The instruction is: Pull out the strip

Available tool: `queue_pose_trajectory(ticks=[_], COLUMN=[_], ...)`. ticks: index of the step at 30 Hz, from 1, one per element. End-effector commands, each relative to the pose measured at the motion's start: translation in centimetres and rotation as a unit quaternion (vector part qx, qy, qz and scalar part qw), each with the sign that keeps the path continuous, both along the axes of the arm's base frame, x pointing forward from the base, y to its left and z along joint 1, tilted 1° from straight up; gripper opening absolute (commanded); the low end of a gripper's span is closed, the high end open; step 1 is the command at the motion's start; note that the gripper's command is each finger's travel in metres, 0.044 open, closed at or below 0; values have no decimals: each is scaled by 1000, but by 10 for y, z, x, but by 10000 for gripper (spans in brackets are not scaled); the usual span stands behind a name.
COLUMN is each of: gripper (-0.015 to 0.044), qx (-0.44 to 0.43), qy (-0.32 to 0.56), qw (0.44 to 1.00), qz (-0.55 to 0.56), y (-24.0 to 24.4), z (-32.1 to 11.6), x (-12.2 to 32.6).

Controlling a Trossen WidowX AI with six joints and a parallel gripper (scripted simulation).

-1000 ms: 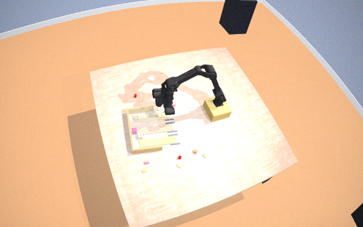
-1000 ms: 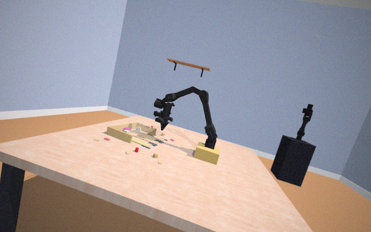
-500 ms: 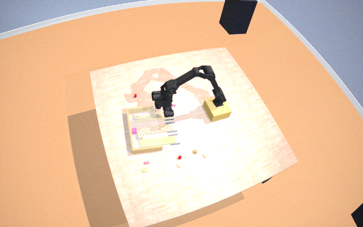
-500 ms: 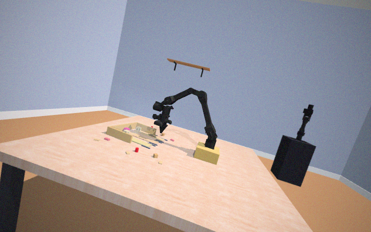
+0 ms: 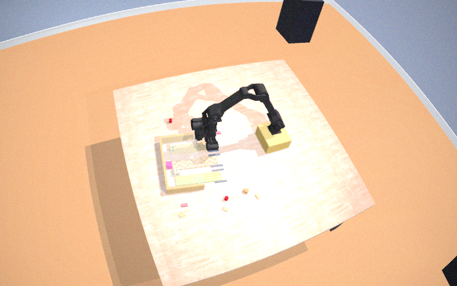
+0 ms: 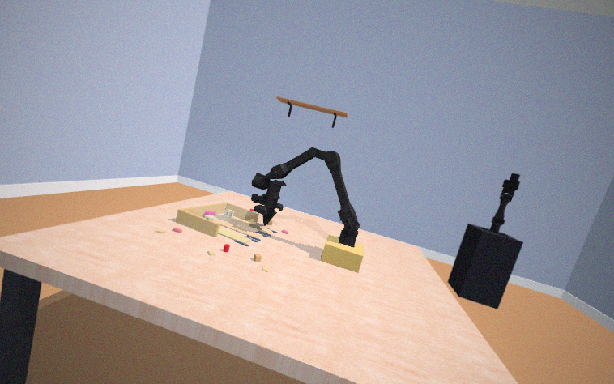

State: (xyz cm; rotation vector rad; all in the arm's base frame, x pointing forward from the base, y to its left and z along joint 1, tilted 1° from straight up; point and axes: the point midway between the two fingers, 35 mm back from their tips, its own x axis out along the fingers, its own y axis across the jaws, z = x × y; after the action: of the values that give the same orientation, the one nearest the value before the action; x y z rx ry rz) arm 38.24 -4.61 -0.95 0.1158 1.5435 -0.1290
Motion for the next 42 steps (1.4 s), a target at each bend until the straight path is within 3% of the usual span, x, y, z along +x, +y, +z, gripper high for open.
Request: queue_pose_trajectory(ticks=[1,42], gripper=[0,0], qx=[3,3], qy=[5,5], qw=[1000,1000], qz=[-2,-2], y=[1,2], z=[-10,-21], x=[-3,-4])
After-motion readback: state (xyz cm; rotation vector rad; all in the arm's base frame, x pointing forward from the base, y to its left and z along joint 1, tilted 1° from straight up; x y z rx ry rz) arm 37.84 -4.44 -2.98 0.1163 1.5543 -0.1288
